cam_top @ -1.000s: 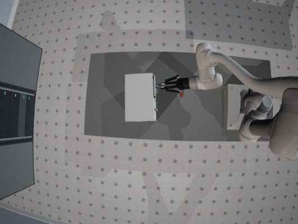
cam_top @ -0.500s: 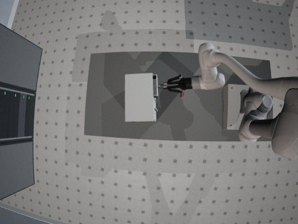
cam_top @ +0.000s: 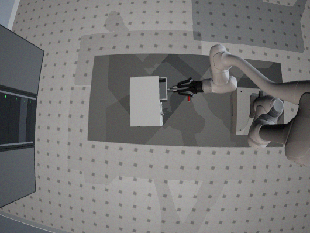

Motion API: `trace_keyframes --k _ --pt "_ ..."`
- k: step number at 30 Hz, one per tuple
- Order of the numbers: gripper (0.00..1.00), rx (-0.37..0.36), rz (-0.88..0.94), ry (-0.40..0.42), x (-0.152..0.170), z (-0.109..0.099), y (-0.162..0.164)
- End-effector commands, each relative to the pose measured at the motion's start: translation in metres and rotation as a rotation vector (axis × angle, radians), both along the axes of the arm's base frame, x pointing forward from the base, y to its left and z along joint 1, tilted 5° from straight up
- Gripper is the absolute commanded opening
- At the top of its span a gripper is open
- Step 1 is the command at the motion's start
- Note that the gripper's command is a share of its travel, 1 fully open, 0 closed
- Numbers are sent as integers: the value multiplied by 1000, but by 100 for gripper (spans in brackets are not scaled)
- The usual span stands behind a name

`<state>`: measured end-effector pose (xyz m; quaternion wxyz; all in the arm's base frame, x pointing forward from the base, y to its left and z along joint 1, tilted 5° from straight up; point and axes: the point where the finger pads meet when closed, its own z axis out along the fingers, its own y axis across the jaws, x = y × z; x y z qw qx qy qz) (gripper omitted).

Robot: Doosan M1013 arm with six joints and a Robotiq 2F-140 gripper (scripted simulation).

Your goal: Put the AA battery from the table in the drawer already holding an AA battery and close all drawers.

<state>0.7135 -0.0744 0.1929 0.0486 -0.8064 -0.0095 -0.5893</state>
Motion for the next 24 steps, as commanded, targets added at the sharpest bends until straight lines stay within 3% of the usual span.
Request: trace_keyframes --k 1,24 --pt "8 0 0 0 -2 0 0" --pt "8 0 0 0 -20 -1 -1"
